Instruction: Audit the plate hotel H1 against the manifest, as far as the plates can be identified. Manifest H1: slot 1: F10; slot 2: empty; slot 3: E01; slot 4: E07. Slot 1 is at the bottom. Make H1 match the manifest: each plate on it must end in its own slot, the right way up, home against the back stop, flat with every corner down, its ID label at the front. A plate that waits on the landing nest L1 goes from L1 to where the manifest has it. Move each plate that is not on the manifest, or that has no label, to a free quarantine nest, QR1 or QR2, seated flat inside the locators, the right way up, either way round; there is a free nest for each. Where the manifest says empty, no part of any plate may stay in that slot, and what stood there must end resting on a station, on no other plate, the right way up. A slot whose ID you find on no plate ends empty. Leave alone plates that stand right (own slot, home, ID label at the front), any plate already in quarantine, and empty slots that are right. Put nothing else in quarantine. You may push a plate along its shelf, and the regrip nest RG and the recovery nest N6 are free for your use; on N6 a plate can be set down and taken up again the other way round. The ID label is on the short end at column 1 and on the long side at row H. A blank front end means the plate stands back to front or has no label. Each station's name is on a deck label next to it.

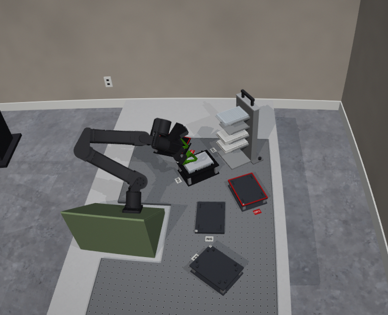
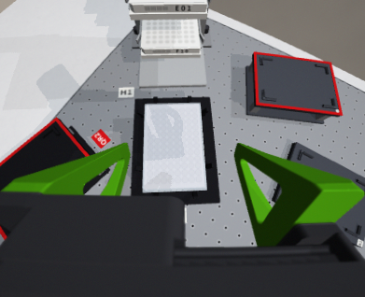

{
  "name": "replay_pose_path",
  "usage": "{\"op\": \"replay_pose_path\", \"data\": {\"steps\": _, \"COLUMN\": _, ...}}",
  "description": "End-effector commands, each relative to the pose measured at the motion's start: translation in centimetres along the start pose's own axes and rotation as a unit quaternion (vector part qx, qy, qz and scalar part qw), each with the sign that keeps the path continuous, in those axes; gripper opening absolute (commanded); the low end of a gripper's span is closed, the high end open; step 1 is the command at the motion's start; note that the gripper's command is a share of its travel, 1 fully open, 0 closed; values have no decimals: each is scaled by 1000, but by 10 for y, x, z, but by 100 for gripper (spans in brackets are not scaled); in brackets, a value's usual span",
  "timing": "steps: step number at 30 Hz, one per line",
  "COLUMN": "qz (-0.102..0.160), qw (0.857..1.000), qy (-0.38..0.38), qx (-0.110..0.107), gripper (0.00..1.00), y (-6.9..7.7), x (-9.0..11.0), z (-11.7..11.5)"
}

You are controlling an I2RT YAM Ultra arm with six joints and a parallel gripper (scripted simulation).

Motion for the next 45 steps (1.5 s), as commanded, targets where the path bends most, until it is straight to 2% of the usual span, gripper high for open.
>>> {"op": "replay_pose_path", "data": {"steps": 1, "qz": 39, "qw": 999, "qy": 10, "qx": -30, "gripper": 100, "y": -6, "x": -10, "z": 6}}
{"op": "replay_pose_path", "data": {"steps": 9, "qz": 144, "qw": 988, "qy": 12, "qx": -45, "gripper": 100, "y": -32, "x": -37, "z": 3}}
{"op": "replay_pose_path", "data": {"steps": 13, "qz": 196, "qw": 979, "qy": 14, "qx": -53, "gripper": 100, "y": -35, "x": -45, "z": 2}}
{"op": "replay_pose_path", "data": {"steps": 15, "qz": 196, "qw": 979, "qy": 14, "qx": -53, "gripper": 100, "y": -35, "x": -45, "z": 2}}
{"op": "replay_pose_path", "data": {"steps": 22, "qz": 285, "qw": 956, "qy": 15, "qx": -65, "gripper": 100, "y": -41, "x": -56, "z": 1}}
{"op": "replay_pose_path", "data": {"steps": 30, "qz": 384, "qw": 920, "qy": 17, "qx": -79, "gripper": 100, "y": -51, "x": -67, "z": -1}}
{"op": "replay_pose_path", "data": {"steps": 32, "qz": 384, "qw": 920, "qy": 17, "qx": -79, "gripper": 100, "y": -51, "x": -67, "z": -1}}
{"op": "replay_pose_path", "data": {"steps": 34, "qz": 408, "qw": 909, "qy": 18, "qx": -83, "gripper": 100, "y": -53, "x": -70, "z": -1}}
{"op": "replay_pose_path", "data": {"steps": 35, "qz": 412, "qw": 907, "qy": 18, "qx": -83, "gripper": 100, "y": -54, "x": -70, "z": -1}}
{"op": "replay_pose_path", "data": {"steps": 45, "qz": 412, "qw": 907, "qy": 18, "qx": -83, "gripper": 100, "y": -58, "x": -65, "z": 0}}
Point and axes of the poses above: the point where the finger pads meet when closed, its own y axis back along the fingers, its own z axis across the jaws, x = y × z, the point moved 7 cm from there along y, back along the fingers, and after that the axes turned 9 degrees about y, right-handed, at the moved point
